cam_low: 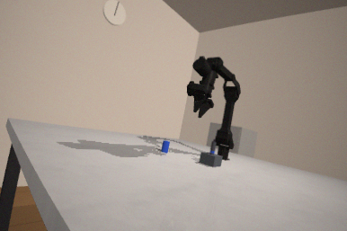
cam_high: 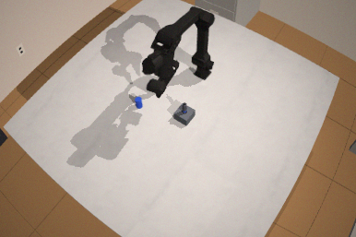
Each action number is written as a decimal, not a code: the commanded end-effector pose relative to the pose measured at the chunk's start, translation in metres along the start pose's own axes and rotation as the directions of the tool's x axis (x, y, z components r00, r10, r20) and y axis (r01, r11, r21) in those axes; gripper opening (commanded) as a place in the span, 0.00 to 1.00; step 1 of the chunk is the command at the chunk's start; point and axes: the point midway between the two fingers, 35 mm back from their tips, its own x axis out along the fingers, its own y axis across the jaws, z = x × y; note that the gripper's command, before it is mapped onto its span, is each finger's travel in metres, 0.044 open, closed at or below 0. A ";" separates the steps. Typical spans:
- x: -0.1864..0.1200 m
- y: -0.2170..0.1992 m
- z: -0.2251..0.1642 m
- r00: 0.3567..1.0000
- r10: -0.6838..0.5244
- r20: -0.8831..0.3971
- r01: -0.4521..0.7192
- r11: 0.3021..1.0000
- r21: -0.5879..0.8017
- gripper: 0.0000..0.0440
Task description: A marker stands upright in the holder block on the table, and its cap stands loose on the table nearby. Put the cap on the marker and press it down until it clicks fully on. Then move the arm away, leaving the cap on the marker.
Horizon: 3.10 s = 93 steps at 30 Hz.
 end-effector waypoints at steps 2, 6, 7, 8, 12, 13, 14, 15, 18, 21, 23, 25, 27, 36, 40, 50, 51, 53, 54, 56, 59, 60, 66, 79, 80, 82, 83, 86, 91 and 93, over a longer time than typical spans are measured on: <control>0.007 0.000 0.009 1.000 -0.025 -0.006 0.025 0.999 0.039 0.76; 0.012 0.000 0.018 0.999 -0.046 -0.006 0.046 0.997 0.066 0.76; 0.014 0.000 0.020 0.999 -0.051 -0.006 0.051 0.996 0.072 0.76; 0.015 0.000 0.022 0.998 -0.056 -0.006 0.056 0.995 0.079 0.76; 0.021 -0.001 0.031 0.997 -0.077 -0.008 0.077 0.992 0.104 0.76; 0.023 -0.002 0.033 0.997 -0.082 -0.008 0.082 0.990 0.110 0.76; 0.024 -0.002 0.035 0.996 -0.087 -0.009 0.087 0.989 0.117 0.76; 0.026 -0.002 0.037 0.996 -0.092 -0.010 0.092 0.988 0.123 0.76; 0.031 -0.003 0.044 0.994 -0.107 -0.012 0.108 0.984 0.140 0.76; 0.035 -0.005 0.050 0.992 -0.122 -0.014 0.123 0.980 0.157 0.76; 0.038 -0.006 0.054 0.991 -0.132 -0.017 0.133 0.977 0.168 0.76; 0.041 -0.007 0.058 0.990 -0.142 -0.019 0.143 0.973 0.179 0.76; 0.045 -0.008 0.062 0.988 -0.152 -0.021 0.153 0.970 0.189 0.76; 0.059 -0.014 0.078 0.980 -0.194 -0.036 0.197 0.953 0.230 0.75; 0.066 -0.017 0.085 0.976 -0.211 -0.044 0.215 0.945 0.246 0.75; 0.083 -0.025 0.101 0.966 -0.248 -0.072 0.258 0.928 0.270 0.74; 0.085 -0.026 0.102 0.965 -0.251 -0.075 0.262 0.926 0.271 0.74; 0.089 -0.028 0.105 0.963 -0.256 -0.082 0.269 0.924 0.273 0.73; 0.091 -0.029 0.106 0.962 -0.259 -0.085 0.273 0.923 0.273 0.73; 0.094 -0.030 0.108 0.960 -0.264 -0.093 0.279 0.920 0.274 0.73; 0.100 -0.033 0.111 0.957 -0.270 -0.105 0.288 0.918 0.273 0.72; 0.103 -0.033 0.112 0.956 -0.272 -0.109 0.291 0.917 0.272 0.72; 0.116 -0.038 0.117 0.950 -0.282 -0.133 0.308 0.914 0.263 0.69; 0.157 -0.052 0.118 0.932 -0.312 -0.184 0.347 0.915 0.208 0.63; 0.160 -0.053 0.118 0.931 -0.314 -0.185 0.349 0.915 0.202 0.62; 0.164 -0.054 0.118 0.930 -0.318 -0.184 0.351 0.917 0.190 0.60; 0.165 -0.055 0.118 0.930 -0.319 -0.183 0.352 0.918 0.184 0.59; 0.169 -0.057 0.119 0.929 -0.325 -0.175 0.354 0.920 0.168 0.52; 0.162 -0.055 0.120 0.934 -0.324 -0.151 0.345 0.927 0.146 0.23; 0.156 -0.052 0.120 0.938 -0.317 -0.139 0.335 0.932 0.136 0.20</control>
